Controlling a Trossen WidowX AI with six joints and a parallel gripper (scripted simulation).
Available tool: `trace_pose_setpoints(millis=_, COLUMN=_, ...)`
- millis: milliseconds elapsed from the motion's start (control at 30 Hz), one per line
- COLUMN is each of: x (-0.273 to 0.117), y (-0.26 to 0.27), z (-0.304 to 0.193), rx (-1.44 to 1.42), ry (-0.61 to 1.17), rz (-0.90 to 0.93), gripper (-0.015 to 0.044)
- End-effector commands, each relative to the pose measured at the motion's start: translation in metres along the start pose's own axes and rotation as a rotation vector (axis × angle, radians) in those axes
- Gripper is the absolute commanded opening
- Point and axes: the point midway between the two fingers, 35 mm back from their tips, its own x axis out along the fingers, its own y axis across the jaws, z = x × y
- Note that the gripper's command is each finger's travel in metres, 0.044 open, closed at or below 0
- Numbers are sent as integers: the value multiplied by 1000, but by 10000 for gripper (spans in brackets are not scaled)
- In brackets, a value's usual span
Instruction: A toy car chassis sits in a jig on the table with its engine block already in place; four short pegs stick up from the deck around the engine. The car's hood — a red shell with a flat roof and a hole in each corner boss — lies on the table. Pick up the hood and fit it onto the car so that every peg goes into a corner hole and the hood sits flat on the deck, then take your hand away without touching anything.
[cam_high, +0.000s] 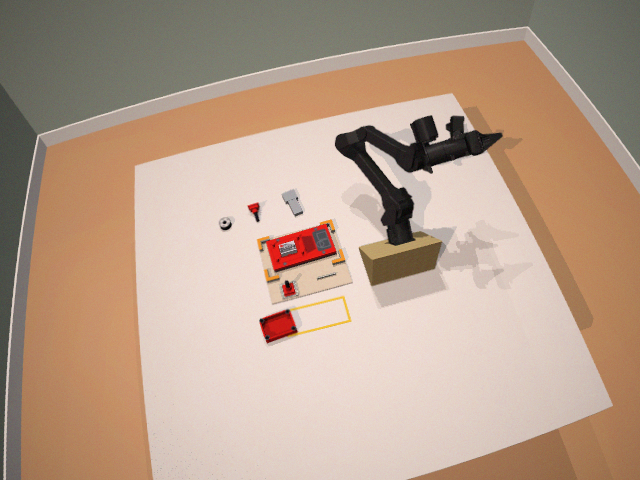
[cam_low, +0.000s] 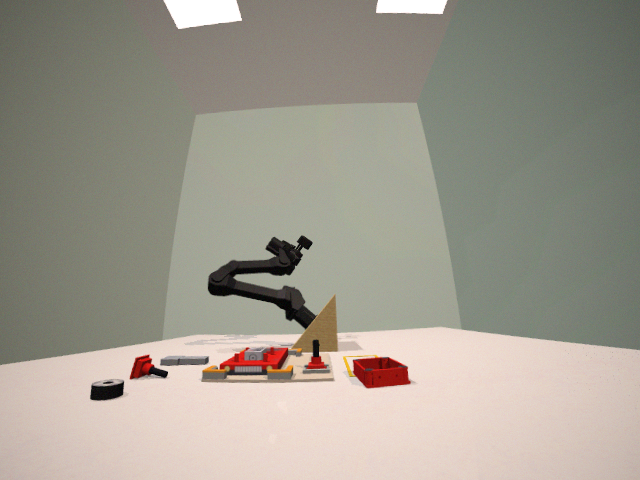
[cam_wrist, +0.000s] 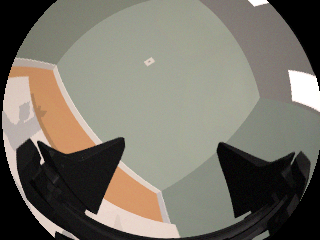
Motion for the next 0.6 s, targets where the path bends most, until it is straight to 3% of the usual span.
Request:
trace_pose_setpoints(millis=0, x=0, y=-2, z=0, rx=4, ry=4, rz=-7, gripper=440)
trace_pose_setpoints(millis=300, x=-5, y=-113, z=-23, rx=197, ry=170, rz=-358, gripper=440)
trace_pose_setpoints(millis=567, x=-54, y=-211, z=-60, rx=379, ry=322, rz=-707, gripper=440)
